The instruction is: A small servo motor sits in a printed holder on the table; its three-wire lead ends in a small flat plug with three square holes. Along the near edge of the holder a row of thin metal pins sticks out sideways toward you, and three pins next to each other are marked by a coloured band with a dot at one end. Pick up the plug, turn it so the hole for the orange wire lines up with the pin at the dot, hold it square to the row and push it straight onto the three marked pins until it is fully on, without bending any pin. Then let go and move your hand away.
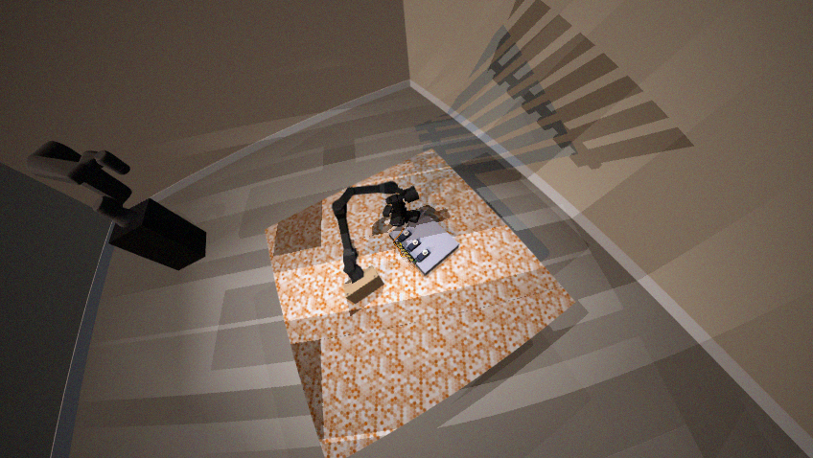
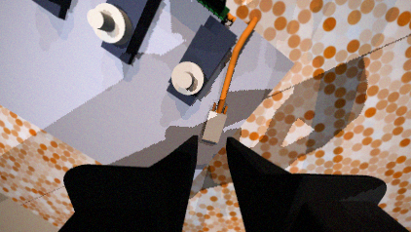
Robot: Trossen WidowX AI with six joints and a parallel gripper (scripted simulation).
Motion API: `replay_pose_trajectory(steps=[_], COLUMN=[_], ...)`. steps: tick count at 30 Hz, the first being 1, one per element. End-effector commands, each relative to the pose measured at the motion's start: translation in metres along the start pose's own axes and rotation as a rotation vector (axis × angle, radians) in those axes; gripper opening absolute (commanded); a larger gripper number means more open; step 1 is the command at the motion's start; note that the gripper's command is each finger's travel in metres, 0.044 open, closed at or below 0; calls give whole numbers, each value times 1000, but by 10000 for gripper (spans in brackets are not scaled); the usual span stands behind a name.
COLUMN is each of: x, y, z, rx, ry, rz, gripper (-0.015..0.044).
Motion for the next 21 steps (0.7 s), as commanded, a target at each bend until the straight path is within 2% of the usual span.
replay_pose_trajectory(steps=[1, 9, 15, 21], x=[0, 0, 0, 0], y=[4, 6, 4, 4], z=[-4, -7, -27, -33], rx=[-50, -82, -83, -83], ry=[-9, -16, -16, -15], rz=[-113, -193, -193, -193], gripper=[115, 115, 115, 115])
Point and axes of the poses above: the point midway between the two fingers, 35 mm back from their tips, its own z axis back along the fingers, its own y axis across the jaws, x = y × z, the point moved 8 cm from there along z, back along the fingers
